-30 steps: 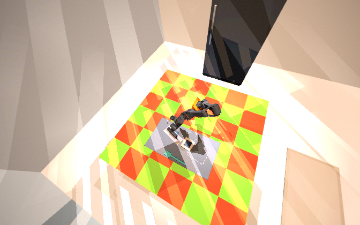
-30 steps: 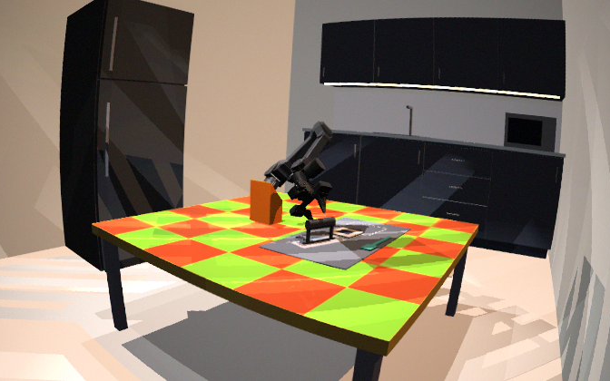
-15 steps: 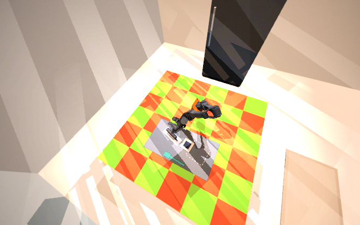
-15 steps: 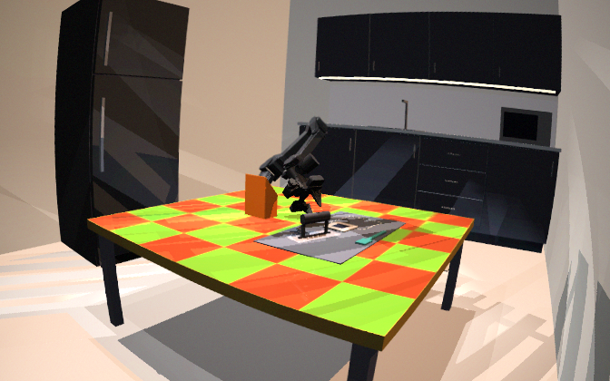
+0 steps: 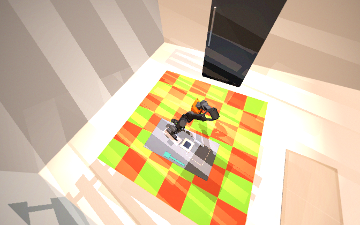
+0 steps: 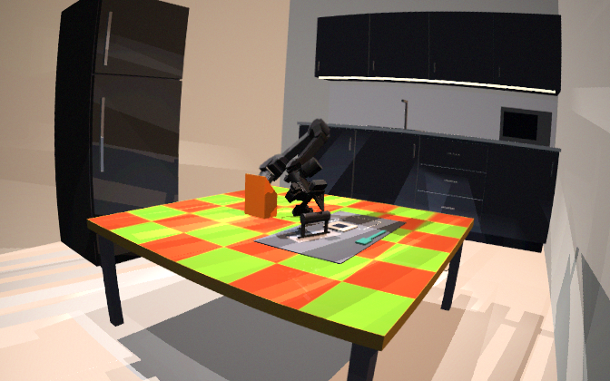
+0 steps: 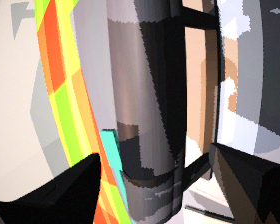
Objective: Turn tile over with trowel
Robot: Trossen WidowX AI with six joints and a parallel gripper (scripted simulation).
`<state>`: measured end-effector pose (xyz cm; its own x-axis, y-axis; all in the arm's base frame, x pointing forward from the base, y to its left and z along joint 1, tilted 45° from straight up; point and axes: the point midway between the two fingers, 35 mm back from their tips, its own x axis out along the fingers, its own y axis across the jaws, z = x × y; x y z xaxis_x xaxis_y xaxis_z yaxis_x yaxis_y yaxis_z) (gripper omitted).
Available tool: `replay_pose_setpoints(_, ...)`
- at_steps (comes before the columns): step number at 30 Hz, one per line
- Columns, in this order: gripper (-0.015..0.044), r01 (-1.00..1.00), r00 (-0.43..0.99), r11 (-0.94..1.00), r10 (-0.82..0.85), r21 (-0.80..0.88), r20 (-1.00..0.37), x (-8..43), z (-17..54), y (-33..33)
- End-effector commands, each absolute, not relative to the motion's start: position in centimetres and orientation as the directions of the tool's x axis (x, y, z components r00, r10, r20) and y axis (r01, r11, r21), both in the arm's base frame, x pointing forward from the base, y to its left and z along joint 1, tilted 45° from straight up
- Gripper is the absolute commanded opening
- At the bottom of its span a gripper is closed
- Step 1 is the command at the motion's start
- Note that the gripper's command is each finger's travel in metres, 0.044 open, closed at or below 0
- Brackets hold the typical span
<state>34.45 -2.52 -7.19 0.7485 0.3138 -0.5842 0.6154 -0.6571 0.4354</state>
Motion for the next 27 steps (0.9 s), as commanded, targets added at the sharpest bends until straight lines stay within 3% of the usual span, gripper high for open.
replay_pose_setpoints(1, 0.03, 0.611, 0.752, -0.66, 0.309, 0.438, -0.583, 35.1, -7.5, -2.5)
replay_pose_setpoints(21, 0.03, 0.612, 0.751, -0.661, 0.313, 0.435, -0.582, 37.3, -9.2, -1.4)
replay_pose_setpoints(27, 0.0162, 0.612, 0.751, -0.661, 0.313, 0.435, -0.582, 37.3, -9.2, -1.4)
